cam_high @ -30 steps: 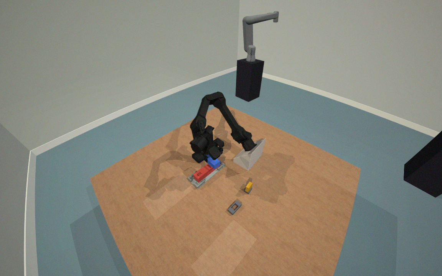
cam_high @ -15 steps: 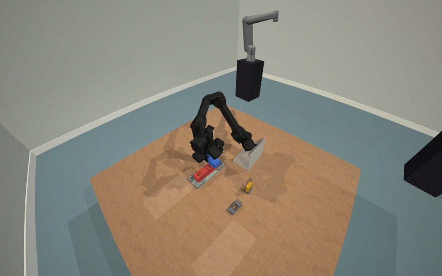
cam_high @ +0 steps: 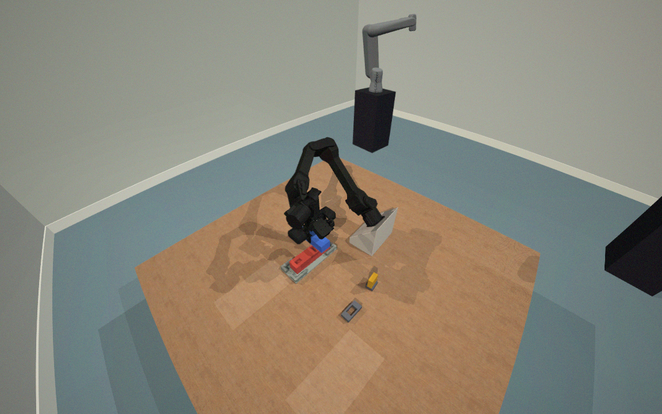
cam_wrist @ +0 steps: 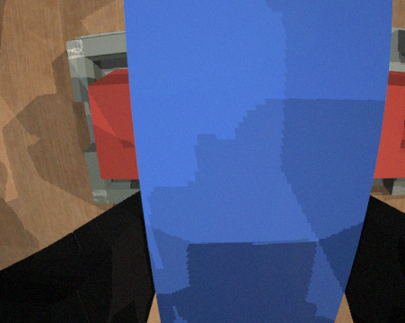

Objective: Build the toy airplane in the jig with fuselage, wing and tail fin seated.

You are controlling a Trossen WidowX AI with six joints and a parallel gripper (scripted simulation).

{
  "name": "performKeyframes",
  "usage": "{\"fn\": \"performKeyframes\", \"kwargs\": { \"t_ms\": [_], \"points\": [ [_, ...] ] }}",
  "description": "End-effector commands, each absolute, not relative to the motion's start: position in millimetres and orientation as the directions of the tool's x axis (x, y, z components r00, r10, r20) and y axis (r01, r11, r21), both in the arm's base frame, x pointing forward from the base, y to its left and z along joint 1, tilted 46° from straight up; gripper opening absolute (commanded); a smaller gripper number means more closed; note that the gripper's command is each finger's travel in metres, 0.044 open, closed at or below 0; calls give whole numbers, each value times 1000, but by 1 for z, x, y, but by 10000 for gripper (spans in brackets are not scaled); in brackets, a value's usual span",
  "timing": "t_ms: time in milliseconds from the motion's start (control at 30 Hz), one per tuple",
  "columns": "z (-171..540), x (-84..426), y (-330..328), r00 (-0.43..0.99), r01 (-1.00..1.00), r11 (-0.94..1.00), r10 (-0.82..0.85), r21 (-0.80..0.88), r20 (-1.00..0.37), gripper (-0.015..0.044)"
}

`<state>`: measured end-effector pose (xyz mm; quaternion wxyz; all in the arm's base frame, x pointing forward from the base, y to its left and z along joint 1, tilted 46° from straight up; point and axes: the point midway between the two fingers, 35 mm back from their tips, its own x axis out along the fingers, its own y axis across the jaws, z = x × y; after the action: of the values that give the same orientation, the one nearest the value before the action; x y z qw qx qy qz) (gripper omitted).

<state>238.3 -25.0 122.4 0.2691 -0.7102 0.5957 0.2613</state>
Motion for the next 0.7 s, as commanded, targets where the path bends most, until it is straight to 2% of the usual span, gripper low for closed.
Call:
{"fn": "performKeyframes", "kwargs": {
  "t_ms": [0, 667],
  "points": [
    [125, 239, -25, 160, -986, -151, -705, -75, -690, 195],
    [106, 244, -45, 161, -986, -151, -705, -75, -691, 195]
  ]
}}
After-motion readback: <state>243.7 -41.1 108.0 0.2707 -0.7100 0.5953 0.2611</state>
